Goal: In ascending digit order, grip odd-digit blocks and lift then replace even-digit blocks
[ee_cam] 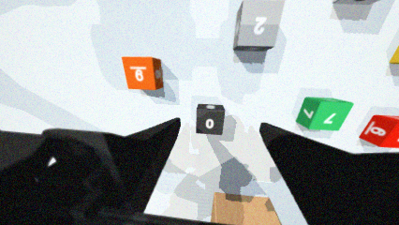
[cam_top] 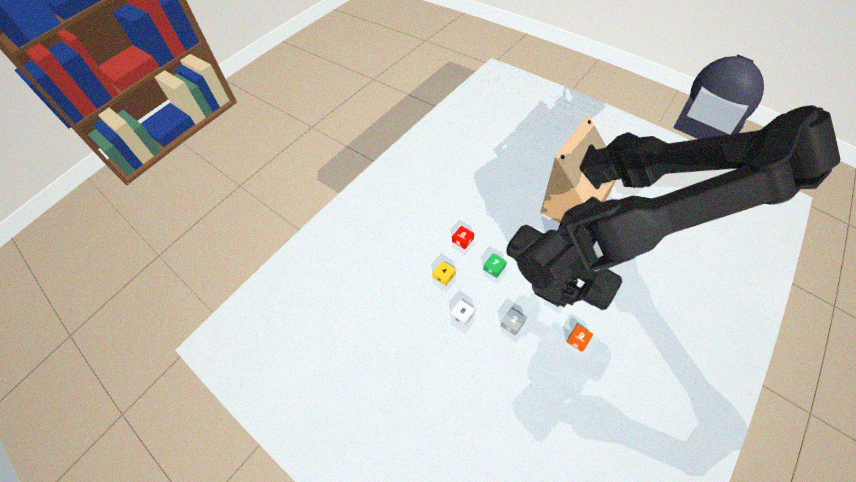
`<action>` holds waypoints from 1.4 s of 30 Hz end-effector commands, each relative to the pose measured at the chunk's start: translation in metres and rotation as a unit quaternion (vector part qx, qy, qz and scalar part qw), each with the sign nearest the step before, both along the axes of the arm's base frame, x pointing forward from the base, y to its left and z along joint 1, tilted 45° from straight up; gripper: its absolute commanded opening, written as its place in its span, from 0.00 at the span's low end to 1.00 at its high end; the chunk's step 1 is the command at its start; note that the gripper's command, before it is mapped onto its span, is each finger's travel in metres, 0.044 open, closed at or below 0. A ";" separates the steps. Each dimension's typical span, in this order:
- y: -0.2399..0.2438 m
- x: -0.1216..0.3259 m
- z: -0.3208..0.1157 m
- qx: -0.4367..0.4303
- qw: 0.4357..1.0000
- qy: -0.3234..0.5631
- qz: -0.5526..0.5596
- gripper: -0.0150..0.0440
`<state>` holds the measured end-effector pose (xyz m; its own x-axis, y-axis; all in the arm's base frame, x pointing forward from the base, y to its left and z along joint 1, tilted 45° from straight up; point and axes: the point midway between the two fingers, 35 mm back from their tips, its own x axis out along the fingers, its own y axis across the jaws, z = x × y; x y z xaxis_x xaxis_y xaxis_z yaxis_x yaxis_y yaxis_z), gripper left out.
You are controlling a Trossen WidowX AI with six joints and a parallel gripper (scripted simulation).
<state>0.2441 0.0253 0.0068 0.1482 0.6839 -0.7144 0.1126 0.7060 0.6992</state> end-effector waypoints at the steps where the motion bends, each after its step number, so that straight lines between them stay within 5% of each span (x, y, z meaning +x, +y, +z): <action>1: 0.006 -0.002 -0.006 0.004 1.000 0.006 0.000 0.93; 12: 0.017 0.000 -0.016 0.005 1.000 0.006 0.000 0.93; 23: 0.017 0.000 -0.016 0.005 1.000 0.006 0.000 0.46; 42: 0.016 0.000 -0.015 0.005 1.000 0.006 0.000 0.46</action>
<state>0.2439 0.0417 -0.0092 0.1401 0.6894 -0.7108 0.1179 0.7011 0.7032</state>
